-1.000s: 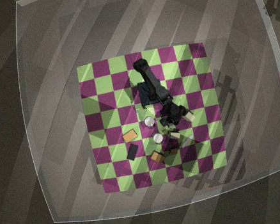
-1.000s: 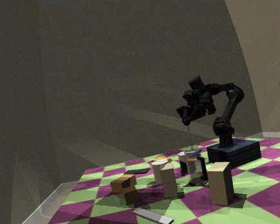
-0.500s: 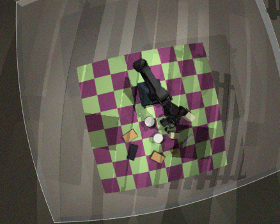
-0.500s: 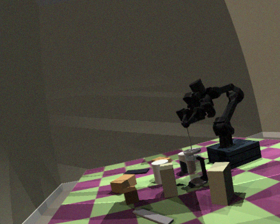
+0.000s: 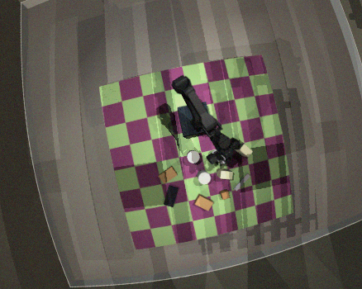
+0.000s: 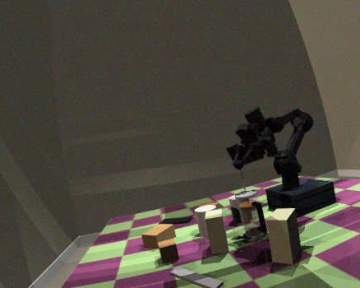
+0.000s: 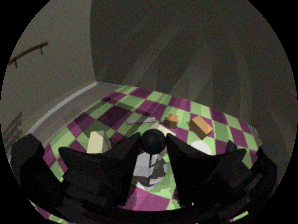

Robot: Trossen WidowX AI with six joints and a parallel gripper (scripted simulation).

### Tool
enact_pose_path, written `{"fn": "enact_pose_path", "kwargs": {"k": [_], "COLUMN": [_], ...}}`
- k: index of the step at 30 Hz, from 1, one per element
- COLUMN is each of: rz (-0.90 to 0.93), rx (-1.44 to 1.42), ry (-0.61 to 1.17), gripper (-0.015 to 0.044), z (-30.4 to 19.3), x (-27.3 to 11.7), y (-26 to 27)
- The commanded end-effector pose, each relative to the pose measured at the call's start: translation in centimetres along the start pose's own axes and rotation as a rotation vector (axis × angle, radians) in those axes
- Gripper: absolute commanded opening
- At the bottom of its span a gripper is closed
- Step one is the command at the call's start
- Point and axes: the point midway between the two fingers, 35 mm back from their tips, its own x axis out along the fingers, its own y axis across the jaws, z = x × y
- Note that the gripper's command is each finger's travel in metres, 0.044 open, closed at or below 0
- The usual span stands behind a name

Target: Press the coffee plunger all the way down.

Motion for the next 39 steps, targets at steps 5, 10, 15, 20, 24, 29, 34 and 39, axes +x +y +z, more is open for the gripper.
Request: {"fn": "enact_pose_path", "kwargs": {"k": [5, 10, 15, 20, 24, 29, 34, 39], "rz": [-0.003, -0.003, -0.003, -0.003, -0.003, -0.003, -0.003, -0.003], "rx": [0.007, 0.007, 0.007, 0.007, 0.007, 0.007, 0.007, 0.007], "ry": [0.084, 0.084, 0.084, 0.084, 0.083, 0.083, 0.082, 0.082], "gripper": [0.0122, 0.0122, 0.0122, 0.0122, 0.0122, 0.0122, 0.0122, 0.0122], "z": [-3.7, -4.4, -5.0, -5.5, -5.6, -5.4, -5.1, -4.9], "x": [1.4, 1.8, 2.4, 3.0, 3.5, 4.1, 4.5, 4.8], "y": [0.0, 0.0, 0.0, 0.0, 0.1, 0.1, 0.1, 0.1]}}
